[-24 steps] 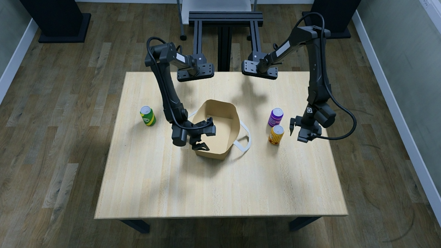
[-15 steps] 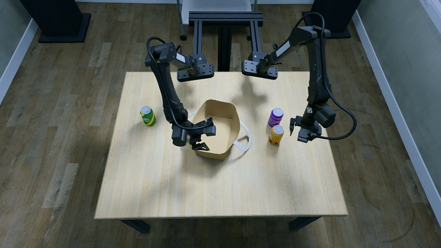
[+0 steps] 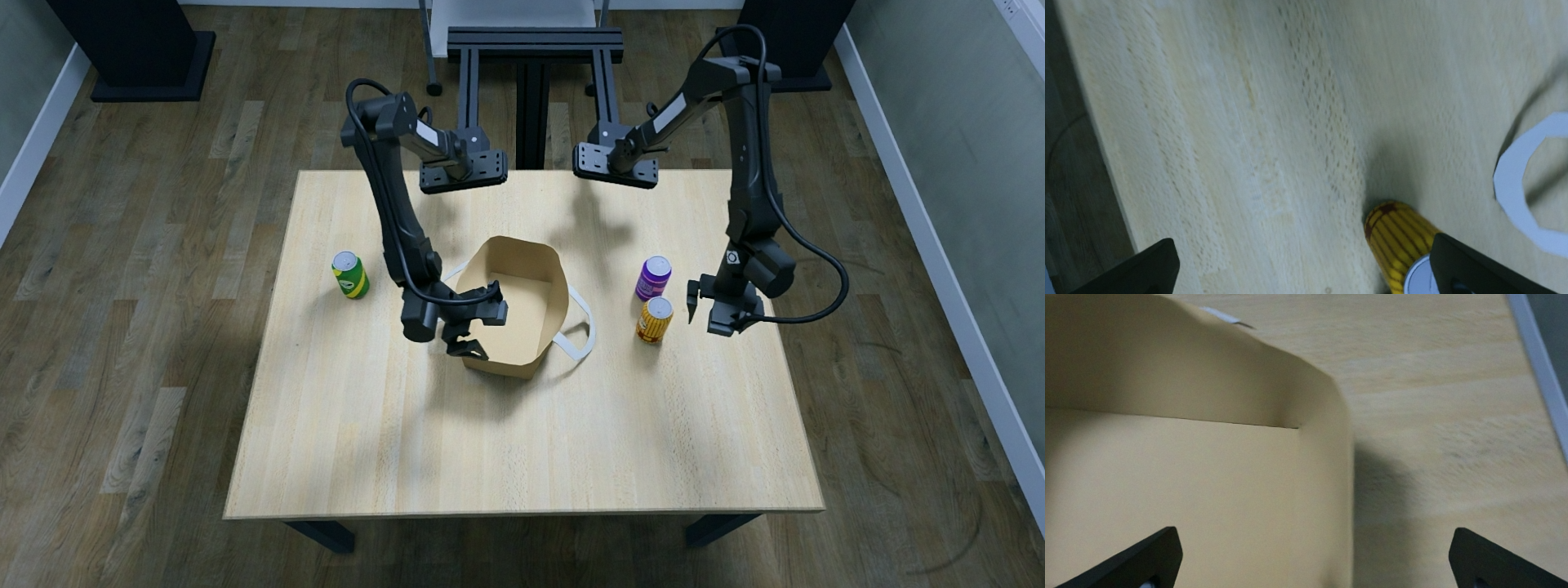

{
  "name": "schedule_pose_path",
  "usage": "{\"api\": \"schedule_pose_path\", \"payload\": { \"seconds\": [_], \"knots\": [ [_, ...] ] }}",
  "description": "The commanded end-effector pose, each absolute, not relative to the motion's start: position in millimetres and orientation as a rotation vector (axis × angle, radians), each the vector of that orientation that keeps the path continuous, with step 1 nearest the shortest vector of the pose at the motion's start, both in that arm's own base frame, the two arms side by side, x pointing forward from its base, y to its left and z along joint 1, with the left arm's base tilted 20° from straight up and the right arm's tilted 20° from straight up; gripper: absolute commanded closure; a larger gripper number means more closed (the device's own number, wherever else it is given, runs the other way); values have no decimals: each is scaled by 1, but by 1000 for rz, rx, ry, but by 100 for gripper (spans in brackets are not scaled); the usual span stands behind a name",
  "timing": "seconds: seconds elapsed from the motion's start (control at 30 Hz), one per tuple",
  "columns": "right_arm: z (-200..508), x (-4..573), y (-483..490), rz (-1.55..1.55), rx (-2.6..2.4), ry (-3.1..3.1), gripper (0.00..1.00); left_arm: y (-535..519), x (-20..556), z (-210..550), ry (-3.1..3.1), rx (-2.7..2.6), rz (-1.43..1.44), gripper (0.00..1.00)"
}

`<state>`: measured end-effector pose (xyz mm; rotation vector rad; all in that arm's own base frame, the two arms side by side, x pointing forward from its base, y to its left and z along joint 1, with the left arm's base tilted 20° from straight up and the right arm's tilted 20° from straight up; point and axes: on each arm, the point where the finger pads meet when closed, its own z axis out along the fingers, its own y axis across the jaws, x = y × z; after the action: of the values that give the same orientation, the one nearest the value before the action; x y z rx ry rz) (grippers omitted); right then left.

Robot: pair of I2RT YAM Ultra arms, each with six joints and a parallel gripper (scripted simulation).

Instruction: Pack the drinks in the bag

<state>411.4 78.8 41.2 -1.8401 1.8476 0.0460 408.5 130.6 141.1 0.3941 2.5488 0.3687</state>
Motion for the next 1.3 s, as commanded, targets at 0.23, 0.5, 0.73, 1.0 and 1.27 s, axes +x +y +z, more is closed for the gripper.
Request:
{"api": "schedule_pose_path", "payload": {
  "seconds": [0.23, 0.5, 0.73, 1.0, 1.27],
  "knots": [
    [157, 447, 56, -187, -1154, 1999, 0, 89, 431, 236, 2181, 191, 348, 0],
    [215, 446, 45, -201, -831, 1974, 0, 62, 430, 281, 2017, 143, 264, 0],
    [299, 434, 29, -163, -428, 1841, 0, 37, 417, 337, 1814, 56, 179, 0],
    [362, 410, 14, -70, -138, 1691, 0, 10, 400, 379, 1658, 29, 51, 0],
    [409, 378, 2, 39, 76, 1541, 0, -5, 378, 410, 1537, -20, -31, 0]
  ]
}}
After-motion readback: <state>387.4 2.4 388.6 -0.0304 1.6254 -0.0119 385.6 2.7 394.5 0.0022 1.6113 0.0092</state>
